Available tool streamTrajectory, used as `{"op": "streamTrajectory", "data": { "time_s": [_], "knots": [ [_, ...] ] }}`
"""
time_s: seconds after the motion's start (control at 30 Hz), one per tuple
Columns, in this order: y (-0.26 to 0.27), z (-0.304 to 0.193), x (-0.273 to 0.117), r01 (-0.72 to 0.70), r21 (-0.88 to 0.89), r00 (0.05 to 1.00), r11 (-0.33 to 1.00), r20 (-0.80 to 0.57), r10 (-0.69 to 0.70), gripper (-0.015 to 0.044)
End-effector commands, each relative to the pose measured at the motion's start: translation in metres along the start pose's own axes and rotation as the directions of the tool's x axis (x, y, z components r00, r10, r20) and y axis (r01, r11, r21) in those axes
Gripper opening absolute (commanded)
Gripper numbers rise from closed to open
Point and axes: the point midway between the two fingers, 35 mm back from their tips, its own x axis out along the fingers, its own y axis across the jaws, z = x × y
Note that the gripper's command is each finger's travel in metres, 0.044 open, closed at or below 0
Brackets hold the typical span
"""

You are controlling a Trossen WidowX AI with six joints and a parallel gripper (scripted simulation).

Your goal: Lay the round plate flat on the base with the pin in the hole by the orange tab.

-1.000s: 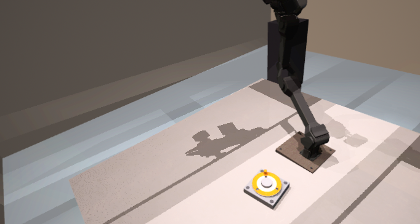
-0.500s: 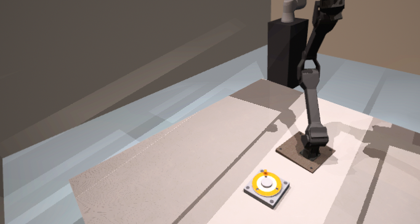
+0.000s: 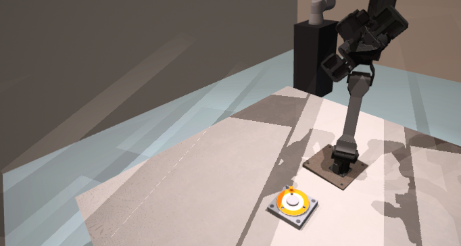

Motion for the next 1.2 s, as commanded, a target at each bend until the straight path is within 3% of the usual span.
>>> {"op": "streamTrajectory", "data": {
  "time_s": [0.0,0.23,0.3,0.37,0.53,0.6,0.77,0.87,1.17],
  "knots": [
    [-0.052,-0.026,0.028,0.164,-0.163,0.982,0.973,-0.061,-0.176,0.0000],
    [-0.178,-0.075,0.055,0.369,-0.526,0.814,0.766,-0.215,-0.540,0.0000],
    [-0.189,-0.078,0.055,0.354,-0.572,0.796,0.740,-0.231,-0.559,0.0000],
    [-0.242,-0.093,0.050,0.346,-0.684,0.675,0.642,-0.293,-0.677,0.0000],
    [-0.312,-0.111,0.028,0.313,-0.778,0.458,0.544,-0.378,-0.804,0.0000],
    [-0.349,-0.121,0.007,0.275,-0.811,0.312,0.516,-0.432,-0.846,0.0000],
    [-0.416,-0.143,-0.057,0.185,-0.811,-0.038,0.555,-0.570,-0.821,0.0000],
    [-0.431,-0.151,-0.084,0.166,-0.781,-0.159,0.602,-0.624,-0.765,0.0000],
    [-0.436,-0.153,-0.087,0.165,-0.775,-0.175,0.610,-0.631,-0.755,0.0000]
  ]
}}
